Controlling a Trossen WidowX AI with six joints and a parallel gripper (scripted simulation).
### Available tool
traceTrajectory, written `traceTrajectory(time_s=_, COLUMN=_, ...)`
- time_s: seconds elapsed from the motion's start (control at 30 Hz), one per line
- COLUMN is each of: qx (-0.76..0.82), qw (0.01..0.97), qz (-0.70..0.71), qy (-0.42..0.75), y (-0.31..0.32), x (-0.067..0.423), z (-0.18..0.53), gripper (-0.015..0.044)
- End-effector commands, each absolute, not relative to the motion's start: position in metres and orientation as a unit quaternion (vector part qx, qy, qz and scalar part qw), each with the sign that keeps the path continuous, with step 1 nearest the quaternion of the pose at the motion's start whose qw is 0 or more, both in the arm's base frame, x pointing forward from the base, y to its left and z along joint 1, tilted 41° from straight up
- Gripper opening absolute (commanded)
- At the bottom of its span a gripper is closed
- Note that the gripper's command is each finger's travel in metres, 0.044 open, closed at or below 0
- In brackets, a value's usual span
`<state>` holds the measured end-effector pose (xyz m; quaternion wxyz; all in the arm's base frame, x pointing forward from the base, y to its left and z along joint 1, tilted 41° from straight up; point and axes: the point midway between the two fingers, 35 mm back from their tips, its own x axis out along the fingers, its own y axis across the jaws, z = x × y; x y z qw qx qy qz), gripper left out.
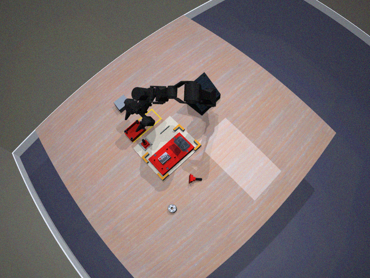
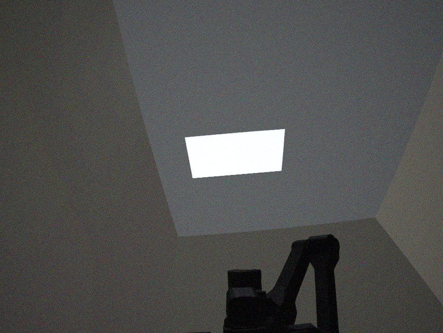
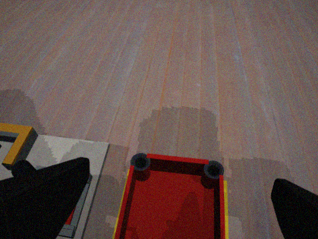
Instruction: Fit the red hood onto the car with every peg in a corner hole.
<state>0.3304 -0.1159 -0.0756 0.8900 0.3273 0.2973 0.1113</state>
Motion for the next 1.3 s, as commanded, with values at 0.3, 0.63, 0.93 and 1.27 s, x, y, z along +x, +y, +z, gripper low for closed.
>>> traceTrajectory(time_s=0.3, qx=0.33, qw=0.888, qz=0.11, qy=0.301, y=-0.108, x=0.329, z=-0.086, gripper=0.044)
traceTrajectory(time_s=0.63, qx=0.33, qw=0.889, qz=0.11, qy=0.3, y=-0.102, x=0.33, z=-0.092, gripper=0.044)
traceTrajectory(time_s=0.93, qx=0.329, qw=0.889, qz=0.11, qy=0.299, y=-0.097, x=0.33, z=-0.097, gripper=0.044)
traceTrajectory(time_s=1.27, qx=0.328, qw=0.89, qz=0.11, qy=0.297, y=-0.092, x=0.329, z=-0.103, gripper=0.044)
